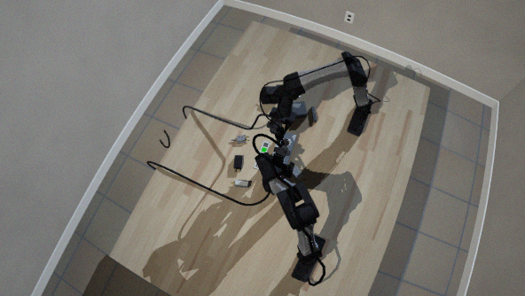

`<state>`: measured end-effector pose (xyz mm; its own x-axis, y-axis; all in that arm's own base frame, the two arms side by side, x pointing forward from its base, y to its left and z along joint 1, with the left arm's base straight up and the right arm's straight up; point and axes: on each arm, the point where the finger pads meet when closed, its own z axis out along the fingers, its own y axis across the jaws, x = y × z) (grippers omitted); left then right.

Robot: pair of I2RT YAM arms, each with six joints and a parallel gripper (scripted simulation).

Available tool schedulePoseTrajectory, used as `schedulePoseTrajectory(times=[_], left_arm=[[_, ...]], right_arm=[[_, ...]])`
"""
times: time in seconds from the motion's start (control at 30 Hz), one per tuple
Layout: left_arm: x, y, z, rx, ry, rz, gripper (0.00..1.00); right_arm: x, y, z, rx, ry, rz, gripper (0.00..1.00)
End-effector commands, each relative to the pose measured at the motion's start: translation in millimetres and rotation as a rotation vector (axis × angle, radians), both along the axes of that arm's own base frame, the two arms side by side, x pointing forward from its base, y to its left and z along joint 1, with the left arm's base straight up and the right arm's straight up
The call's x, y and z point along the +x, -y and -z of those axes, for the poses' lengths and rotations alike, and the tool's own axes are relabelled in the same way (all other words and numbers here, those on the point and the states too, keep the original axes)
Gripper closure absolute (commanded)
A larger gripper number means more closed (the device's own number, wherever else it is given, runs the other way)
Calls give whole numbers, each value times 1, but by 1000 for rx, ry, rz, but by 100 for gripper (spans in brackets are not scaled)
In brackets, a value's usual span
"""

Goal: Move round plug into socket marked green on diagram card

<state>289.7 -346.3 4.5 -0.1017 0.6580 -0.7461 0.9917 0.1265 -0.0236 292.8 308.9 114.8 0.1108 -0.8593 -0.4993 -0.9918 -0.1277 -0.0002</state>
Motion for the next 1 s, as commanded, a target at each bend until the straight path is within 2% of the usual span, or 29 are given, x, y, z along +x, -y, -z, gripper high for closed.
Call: schedulePoseTrajectory(times=[0.0,0.13,0.4,0.63,0.73,0.97], left_arm=[[3,-13,-27,-37,31,7,0],[-1,-18,-30,-37,30,7,0],[-9,-55,-59,-32,24,7,0],[-11,-67,-73,7,19,-63,0],[-16,-69,-89,26,20,-126,0],[-36,-80,-147,21,71,-316,0]], right_arm=[[-3,1,-29,21,36,-6,67],[-3,1,-29,21,36,-6,67],[-3,1,-29,21,36,-6,67],[-3,1,-29,21,36,-6,67],[-3,1,-29,21,36,-6,67],[-1,0,-30,25,40,-1,67]])
